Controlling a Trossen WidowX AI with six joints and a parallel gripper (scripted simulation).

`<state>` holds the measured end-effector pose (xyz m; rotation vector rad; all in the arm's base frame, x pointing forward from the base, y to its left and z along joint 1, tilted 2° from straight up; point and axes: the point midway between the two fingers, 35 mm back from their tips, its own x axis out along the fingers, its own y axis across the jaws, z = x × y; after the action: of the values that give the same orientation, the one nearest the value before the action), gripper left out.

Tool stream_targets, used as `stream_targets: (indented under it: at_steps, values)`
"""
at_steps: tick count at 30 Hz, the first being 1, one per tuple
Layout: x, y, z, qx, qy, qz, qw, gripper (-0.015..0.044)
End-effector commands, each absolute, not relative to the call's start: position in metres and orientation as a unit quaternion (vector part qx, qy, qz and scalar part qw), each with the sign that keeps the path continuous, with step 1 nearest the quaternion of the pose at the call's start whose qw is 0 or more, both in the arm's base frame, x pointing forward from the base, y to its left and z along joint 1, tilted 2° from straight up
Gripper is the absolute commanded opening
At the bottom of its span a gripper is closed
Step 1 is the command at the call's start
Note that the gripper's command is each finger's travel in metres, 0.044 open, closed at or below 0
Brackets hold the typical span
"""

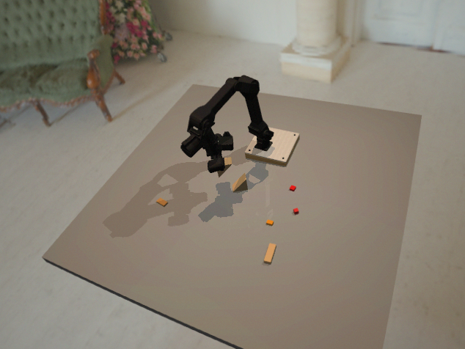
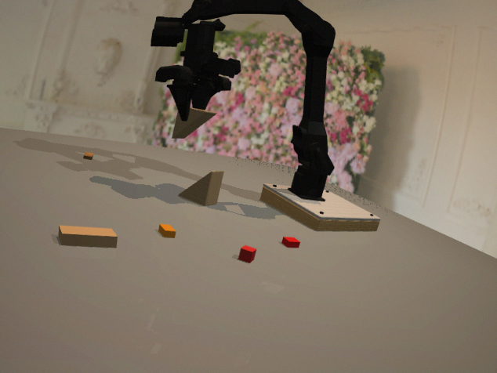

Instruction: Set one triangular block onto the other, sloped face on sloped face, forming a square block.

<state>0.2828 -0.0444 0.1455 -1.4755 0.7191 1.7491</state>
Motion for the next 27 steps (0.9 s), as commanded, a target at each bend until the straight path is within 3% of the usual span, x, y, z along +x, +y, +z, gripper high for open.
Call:
stream_targets:
  at_steps: [1,27]
  values:
    - [0.281,-0.039,0.135,-0.573,0.278,0.678,0.367,0.0000]
    - [0.266,-0.015,0.068,-0.575,0.276,0.676,0.370,0.0000]
